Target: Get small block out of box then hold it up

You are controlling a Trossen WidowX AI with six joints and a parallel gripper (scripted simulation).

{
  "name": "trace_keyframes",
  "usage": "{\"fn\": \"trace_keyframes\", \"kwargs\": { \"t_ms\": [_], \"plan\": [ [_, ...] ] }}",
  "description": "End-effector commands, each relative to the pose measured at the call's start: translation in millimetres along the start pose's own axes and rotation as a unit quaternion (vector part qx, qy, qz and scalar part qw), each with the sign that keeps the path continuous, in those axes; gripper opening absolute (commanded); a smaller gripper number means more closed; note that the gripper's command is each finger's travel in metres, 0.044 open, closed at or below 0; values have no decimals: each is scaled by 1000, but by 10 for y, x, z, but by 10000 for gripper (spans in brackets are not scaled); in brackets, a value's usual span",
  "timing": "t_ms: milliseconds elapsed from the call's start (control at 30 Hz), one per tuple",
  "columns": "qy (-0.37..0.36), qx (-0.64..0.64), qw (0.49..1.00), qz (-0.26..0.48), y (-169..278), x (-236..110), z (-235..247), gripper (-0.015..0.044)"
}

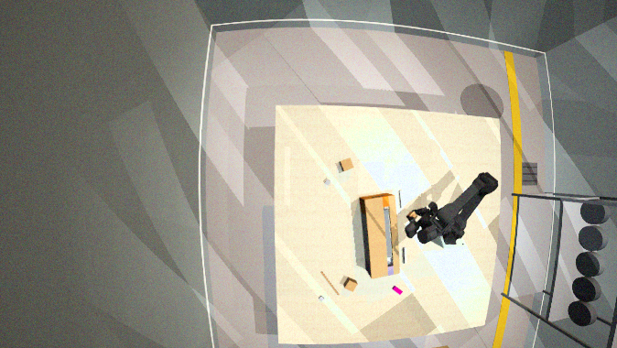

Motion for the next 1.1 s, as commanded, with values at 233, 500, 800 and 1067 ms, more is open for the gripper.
{"fn": "trace_keyframes", "kwargs": {
  "t_ms": [233, 500, 800, 1067],
  "plan": [
    [7, -228, 973, 33, 19, -105, -21, 0],
    [7, -231, 972, 33, 20, -107, -22, 0],
    [7, -231, 972, 33, 20, -107, -22, 0],
    [7, -231, 972, 33, 20, -107, -22, 0]
  ]
}}
Point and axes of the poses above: the point midway between the two fingers, 35 mm back from their tips, its own x axis out along the fingers, its own z axis across the jaws, y = z × x, the point moved 1 cm from there along -x, back along the fingers, and after that the axes turned 14 degrees about x, right-handed, at the moved point
